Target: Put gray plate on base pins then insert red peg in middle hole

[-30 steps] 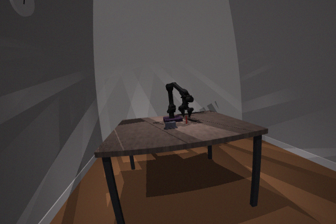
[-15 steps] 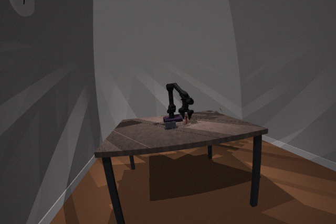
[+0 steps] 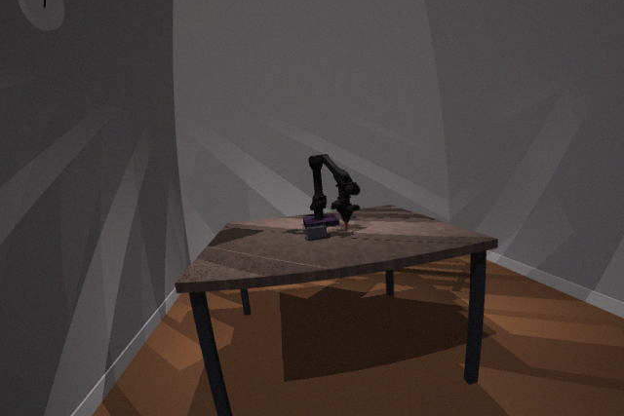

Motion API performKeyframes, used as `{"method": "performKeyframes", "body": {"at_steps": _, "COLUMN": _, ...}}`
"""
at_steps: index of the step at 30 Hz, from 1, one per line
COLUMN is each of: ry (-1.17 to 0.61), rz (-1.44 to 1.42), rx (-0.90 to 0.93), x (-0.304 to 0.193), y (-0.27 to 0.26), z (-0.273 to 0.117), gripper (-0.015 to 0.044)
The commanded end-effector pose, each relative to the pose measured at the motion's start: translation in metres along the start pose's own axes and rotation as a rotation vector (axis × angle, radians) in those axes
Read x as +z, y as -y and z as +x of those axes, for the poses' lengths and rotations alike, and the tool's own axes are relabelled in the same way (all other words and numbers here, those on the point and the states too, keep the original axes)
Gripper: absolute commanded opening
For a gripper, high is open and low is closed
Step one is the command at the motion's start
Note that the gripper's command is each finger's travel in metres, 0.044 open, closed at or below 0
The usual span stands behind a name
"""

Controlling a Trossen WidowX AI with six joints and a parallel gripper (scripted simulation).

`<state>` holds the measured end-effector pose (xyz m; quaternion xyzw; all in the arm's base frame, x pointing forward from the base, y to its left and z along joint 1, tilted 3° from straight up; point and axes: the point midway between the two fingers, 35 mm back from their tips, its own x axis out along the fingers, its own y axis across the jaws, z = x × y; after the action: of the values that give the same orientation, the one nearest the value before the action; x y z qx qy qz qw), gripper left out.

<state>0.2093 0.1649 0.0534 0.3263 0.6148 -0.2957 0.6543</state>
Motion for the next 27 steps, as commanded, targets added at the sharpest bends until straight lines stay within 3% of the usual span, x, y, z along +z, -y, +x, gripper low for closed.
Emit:
{"method": "performKeyframes", "body": {"at_steps": 1, "ry": 0.004, "rz": -0.004, "rx": 0.001, "x": 0.001, "y": 0.0, "z": 0.0, "gripper": 0.0013}}
{"method": "performKeyframes", "body": {"at_steps": 14, "ry": 0.004, "rz": -0.004, "rx": 0.001, "x": 0.001, "y": -0.001, "z": -0.003, "gripper": 0.0}}
{"method": "performKeyframes", "body": {"at_steps": 27, "ry": 0.004, "rz": -0.004, "rx": 0.002, "x": 0.0, "y": -0.006, "z": -0.042, "gripper": 0.0}}
